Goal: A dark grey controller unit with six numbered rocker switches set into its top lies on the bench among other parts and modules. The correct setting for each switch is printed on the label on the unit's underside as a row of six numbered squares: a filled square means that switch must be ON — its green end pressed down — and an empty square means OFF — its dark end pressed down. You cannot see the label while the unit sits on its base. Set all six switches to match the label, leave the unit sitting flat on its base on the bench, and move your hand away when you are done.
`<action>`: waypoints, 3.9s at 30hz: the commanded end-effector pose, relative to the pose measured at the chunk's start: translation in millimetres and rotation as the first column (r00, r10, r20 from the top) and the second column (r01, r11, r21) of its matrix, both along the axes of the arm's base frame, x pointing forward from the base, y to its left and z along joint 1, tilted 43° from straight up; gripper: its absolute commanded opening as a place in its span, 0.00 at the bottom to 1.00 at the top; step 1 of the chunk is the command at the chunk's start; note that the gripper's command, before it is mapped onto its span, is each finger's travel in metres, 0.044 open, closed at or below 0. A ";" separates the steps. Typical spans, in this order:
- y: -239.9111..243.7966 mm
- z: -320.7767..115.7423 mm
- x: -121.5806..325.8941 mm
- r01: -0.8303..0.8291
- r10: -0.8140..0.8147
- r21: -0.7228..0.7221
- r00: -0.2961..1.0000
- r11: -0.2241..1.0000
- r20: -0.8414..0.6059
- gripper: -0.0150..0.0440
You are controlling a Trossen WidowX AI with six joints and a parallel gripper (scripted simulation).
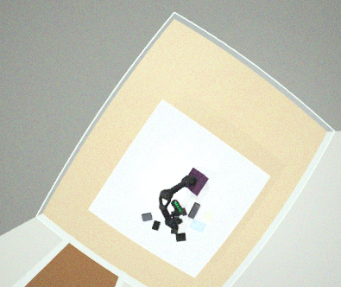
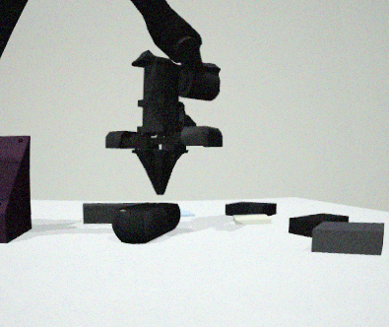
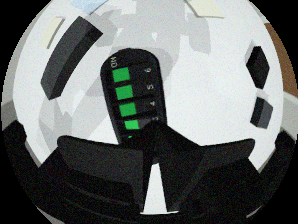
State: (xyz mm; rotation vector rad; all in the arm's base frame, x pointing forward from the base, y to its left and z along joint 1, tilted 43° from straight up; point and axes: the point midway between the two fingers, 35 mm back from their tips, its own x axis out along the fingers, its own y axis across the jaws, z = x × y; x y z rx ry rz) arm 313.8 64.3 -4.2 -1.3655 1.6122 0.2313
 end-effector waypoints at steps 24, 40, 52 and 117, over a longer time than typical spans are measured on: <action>-28.3 -6.5 -91.7 -0.302 0.315 -0.191 0.948 0.934 0.045 0.25; -44.0 -27.1 -88.4 -0.302 0.315 -0.190 0.948 0.934 0.043 0.25; -57.0 -40.5 -87.8 -0.301 0.314 -0.193 0.948 0.934 0.041 0.25; -66.0 -34.8 -57.8 -0.300 0.314 -0.195 0.949 0.934 0.042 0.25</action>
